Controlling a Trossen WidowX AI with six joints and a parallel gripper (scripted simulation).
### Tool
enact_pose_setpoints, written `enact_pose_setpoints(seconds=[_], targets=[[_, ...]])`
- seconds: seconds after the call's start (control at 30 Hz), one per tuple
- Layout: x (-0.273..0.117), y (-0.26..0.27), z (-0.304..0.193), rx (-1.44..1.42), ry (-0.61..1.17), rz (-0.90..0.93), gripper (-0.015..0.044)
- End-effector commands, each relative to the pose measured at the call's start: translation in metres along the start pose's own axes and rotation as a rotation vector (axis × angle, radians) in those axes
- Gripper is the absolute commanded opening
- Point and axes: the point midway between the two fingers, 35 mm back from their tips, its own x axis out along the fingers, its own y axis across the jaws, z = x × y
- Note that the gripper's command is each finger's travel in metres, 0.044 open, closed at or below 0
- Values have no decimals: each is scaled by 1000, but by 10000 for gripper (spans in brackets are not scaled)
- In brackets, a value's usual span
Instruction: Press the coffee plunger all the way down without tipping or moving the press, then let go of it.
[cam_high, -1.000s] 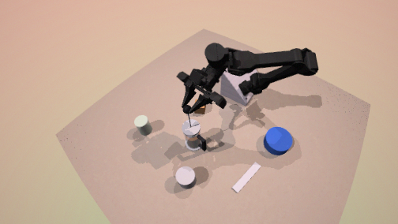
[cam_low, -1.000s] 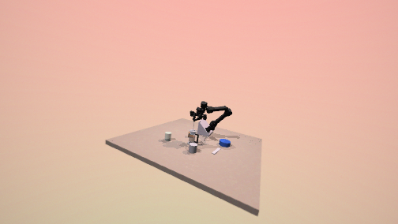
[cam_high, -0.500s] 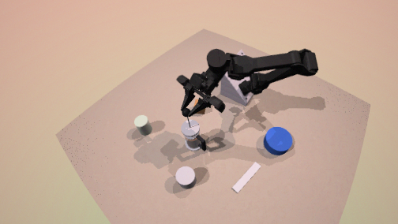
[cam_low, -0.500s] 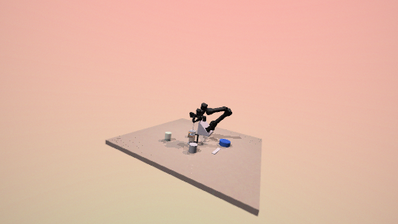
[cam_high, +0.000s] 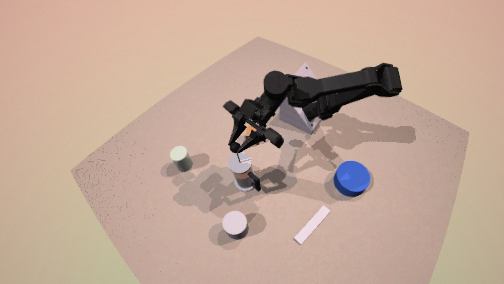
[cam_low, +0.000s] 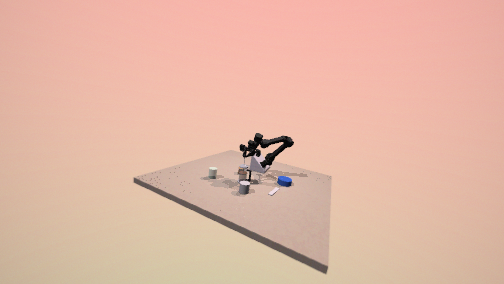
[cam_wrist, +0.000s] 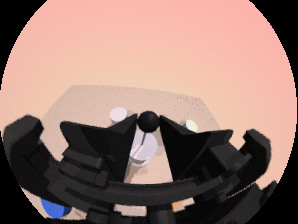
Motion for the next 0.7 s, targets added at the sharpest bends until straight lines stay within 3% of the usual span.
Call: enact_pose_setpoints(seconds=[0.0,0.67], targets=[[12,0,-34,44,74,9,118],[30,2,-46,45,70,12,118]])
